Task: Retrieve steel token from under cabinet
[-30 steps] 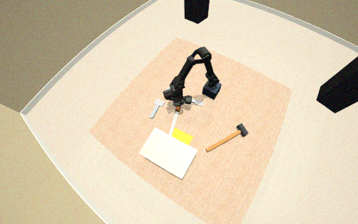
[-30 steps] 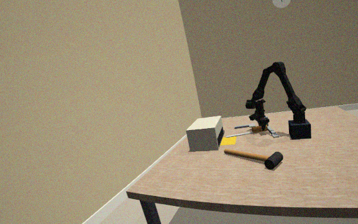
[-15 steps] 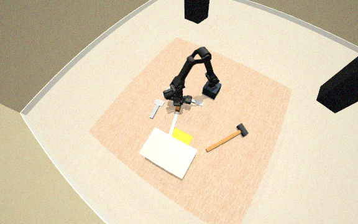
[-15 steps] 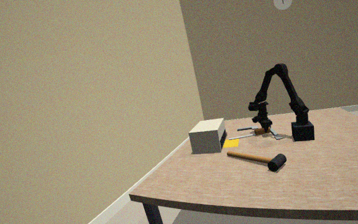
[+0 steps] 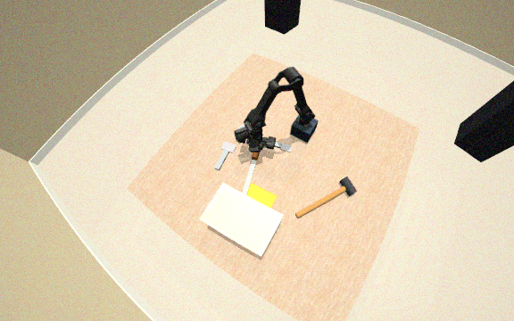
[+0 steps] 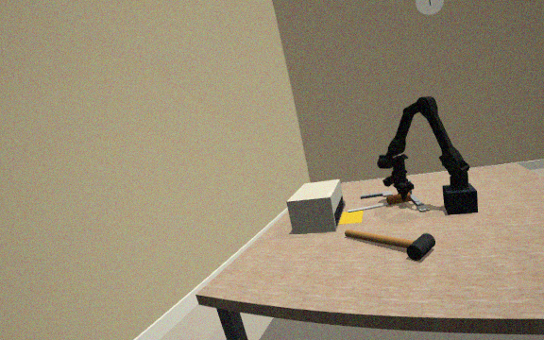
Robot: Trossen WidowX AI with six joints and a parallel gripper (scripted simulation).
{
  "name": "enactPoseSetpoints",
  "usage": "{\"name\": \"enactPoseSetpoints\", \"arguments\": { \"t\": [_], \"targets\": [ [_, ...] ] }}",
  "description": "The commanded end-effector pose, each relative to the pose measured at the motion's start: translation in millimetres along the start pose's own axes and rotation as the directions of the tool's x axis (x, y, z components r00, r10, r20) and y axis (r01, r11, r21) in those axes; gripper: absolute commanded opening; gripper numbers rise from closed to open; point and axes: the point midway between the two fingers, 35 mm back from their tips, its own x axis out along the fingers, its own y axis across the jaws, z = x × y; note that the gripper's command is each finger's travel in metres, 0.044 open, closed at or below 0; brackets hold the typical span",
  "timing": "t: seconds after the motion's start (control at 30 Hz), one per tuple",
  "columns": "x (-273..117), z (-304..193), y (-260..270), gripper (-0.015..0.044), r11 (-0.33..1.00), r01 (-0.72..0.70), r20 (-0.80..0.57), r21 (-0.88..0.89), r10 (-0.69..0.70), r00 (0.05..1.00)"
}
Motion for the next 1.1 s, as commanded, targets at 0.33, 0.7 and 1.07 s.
{"name": "enactPoseSetpoints", "arguments": {
  "t": [0.33,0.7,1.07],
  "targets": [
    [0,11,-1,0.0000,1.000,0.002,-0.001,0.005,-0.002,1.000],
    [-1,28,-1,0.0000,1.000,0.000,-0.002,0.010,0.000,1.000],
    [-1,44,-1,0.0000,1.000,-0.001,-0.002,0.011,0.001,1.000]
  ]
}}
